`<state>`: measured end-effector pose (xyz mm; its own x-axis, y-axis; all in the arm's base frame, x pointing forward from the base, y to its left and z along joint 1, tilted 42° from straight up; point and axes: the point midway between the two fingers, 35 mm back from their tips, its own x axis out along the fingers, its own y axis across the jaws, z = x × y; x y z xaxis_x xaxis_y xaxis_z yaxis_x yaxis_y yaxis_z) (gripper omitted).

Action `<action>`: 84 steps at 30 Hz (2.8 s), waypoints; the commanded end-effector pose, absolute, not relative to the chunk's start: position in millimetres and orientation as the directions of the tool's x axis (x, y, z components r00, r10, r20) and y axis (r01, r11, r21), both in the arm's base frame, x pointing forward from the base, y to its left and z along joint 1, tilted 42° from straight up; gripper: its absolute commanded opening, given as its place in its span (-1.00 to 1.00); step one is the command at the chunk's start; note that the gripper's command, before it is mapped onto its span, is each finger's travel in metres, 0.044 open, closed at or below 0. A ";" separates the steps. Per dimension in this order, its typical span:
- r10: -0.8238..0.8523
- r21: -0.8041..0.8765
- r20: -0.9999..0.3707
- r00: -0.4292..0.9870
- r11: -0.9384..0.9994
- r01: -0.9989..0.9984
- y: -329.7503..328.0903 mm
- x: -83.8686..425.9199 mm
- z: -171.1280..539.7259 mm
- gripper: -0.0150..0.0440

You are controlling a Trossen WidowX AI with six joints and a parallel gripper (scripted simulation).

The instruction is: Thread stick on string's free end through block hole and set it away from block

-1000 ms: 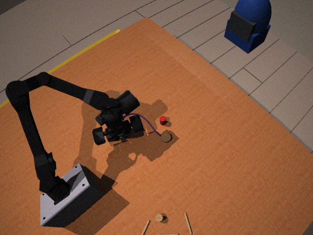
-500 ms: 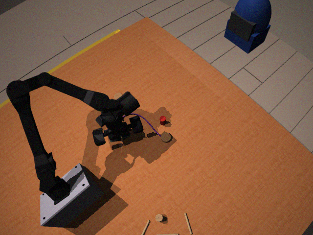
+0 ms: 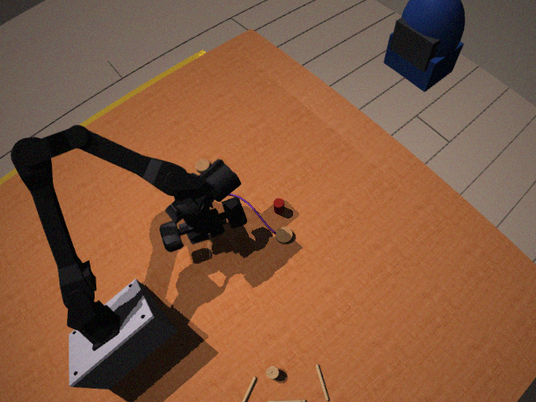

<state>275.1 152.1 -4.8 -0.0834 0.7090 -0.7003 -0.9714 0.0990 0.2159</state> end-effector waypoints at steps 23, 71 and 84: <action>0.718 0.201 -0.692 -0.071 0.098 -0.975 145.1 270.7 -12.5 -0.49; 0.707 0.164 -0.707 -0.012 0.148 -0.975 110.2 258.0 -45.8 -0.49; 0.703 0.161 -0.711 0.006 0.171 -0.972 100.4 255.0 -54.1 -0.49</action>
<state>258.0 103.1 -49.0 0.0106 0.7085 -0.7056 -0.9738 0.1677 0.1537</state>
